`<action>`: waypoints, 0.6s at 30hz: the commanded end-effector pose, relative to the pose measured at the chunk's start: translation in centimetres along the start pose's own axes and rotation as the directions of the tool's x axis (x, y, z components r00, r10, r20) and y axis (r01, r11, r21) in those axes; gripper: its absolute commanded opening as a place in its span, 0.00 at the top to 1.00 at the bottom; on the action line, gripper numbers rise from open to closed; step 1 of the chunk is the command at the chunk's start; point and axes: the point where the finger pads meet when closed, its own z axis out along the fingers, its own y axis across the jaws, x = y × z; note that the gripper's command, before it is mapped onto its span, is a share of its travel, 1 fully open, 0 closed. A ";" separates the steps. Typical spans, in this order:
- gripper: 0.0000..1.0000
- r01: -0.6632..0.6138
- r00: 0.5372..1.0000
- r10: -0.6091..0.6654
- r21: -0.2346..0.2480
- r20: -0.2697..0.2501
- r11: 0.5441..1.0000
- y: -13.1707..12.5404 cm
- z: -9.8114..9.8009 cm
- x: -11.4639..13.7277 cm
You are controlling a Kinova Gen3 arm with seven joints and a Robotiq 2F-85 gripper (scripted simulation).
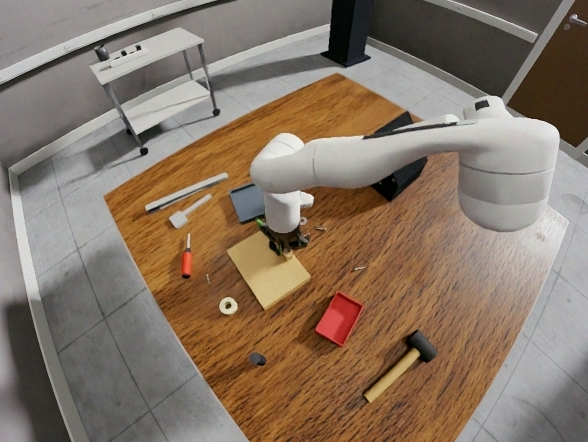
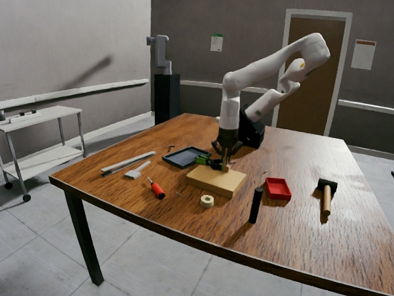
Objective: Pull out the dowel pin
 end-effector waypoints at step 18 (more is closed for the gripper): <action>0.90 0.064 0.998 -0.064 0.002 0.002 0.998 -0.1 -0.1 -0.1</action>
